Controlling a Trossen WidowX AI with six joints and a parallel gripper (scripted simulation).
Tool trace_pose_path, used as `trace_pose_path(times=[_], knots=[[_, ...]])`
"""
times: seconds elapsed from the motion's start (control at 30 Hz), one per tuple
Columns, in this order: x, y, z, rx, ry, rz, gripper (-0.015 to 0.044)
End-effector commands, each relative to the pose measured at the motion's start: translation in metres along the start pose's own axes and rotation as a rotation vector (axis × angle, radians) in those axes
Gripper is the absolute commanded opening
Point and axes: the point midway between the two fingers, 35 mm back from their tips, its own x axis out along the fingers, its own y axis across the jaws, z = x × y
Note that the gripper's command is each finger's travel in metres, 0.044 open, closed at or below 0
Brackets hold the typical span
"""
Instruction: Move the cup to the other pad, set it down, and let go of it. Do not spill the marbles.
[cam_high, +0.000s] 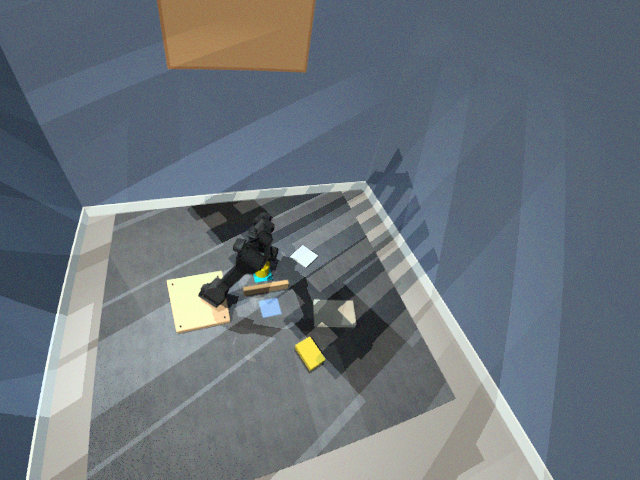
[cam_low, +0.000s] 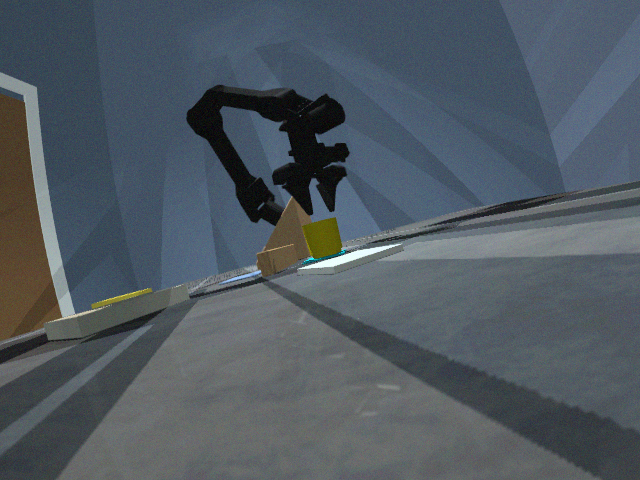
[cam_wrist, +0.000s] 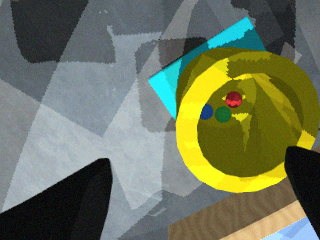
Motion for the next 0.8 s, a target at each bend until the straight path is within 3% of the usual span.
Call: trace_pose_path(times=[0.0,0.43,0.77], knots=[[-0.006,0.0,0.001,0.0,-0.002,0.0,0.044],[-0.062,0.0,-0.001,0.006,-0.008,0.004,0.044],[-0.059,0.0,-0.001,-0.001,-0.005,-0.001,0.044]])
